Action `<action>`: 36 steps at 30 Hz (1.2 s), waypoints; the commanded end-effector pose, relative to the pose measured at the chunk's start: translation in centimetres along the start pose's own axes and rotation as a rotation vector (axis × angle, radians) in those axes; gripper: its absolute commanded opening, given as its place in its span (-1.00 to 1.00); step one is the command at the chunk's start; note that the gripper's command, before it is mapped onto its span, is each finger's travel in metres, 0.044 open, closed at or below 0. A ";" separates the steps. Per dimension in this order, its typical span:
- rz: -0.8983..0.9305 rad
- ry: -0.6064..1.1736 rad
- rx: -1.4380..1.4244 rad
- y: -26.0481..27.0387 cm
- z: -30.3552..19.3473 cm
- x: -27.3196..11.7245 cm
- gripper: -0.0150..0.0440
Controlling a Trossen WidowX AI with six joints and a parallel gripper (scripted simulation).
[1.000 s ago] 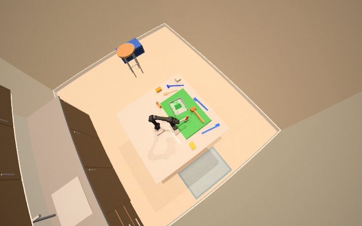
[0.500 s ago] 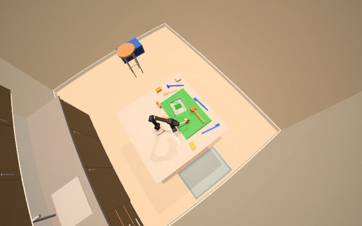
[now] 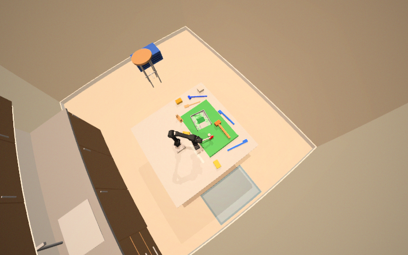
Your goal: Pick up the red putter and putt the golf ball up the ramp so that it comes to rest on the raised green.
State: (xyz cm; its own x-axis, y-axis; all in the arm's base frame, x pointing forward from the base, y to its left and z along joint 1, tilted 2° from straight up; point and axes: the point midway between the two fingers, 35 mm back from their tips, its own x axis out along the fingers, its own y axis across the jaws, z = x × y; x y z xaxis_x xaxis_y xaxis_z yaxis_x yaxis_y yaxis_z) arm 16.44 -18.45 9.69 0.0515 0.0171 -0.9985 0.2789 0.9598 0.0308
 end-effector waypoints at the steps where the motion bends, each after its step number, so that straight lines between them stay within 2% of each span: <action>1: -0.006 -0.004 0.003 -0.1 0.1 0.5 -0.49; 11: -0.006 -0.004 0.003 -0.1 0.0 2.0 -0.49; 21: 0.001 0.001 0.000 -0.1 0.0 1.8 -0.49; 30: -0.008 -0.004 0.003 -3.0 0.0 2.0 -0.49; 36: -0.008 -0.004 0.003 -3.1 0.0 2.0 -0.49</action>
State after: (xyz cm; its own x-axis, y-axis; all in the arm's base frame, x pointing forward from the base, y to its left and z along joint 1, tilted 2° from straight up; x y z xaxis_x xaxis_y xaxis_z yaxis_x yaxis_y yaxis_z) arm 15.68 -21.03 7.43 0.0509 0.0169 -0.9986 0.2840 0.9583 0.0307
